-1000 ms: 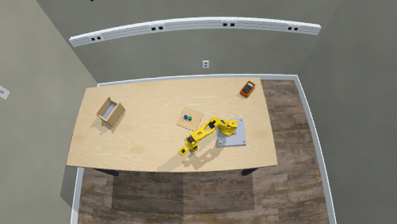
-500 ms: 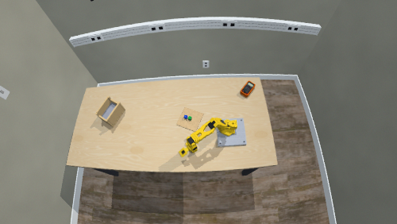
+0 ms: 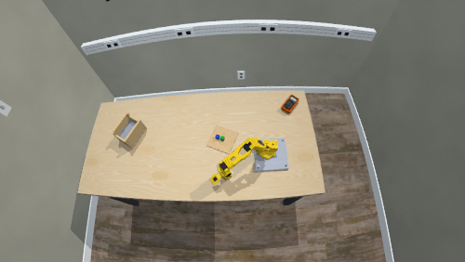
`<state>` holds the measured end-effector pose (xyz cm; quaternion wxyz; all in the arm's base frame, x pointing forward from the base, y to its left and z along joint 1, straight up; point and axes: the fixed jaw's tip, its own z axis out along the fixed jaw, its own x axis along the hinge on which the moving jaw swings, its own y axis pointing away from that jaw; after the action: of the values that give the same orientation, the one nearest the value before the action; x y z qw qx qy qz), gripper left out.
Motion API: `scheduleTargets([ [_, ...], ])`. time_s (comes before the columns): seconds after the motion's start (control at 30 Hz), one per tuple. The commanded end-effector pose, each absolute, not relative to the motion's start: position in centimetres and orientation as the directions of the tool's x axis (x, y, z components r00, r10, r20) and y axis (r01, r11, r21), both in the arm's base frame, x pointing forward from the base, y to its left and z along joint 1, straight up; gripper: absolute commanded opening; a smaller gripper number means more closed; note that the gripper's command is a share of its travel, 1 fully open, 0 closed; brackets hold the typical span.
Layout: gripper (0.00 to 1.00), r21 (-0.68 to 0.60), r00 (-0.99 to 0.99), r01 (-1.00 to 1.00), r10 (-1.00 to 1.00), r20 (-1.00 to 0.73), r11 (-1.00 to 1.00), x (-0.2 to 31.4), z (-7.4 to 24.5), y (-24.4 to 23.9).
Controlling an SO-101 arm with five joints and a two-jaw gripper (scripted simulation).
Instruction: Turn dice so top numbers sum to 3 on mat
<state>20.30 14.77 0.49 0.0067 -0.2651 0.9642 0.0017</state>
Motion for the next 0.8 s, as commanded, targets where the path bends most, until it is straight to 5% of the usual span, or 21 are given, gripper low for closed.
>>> scheduleTargets([
  [0.0, 0.28, -0.001, -0.861, -0.508, -0.508, 0.01, 0.861, 19.9, -0.38, 14.68],
  [0.77, 0.25, -0.001, -0.861, -0.508, -0.508, 0.009, 0.861, 19.99, -0.51, 14.51],
])
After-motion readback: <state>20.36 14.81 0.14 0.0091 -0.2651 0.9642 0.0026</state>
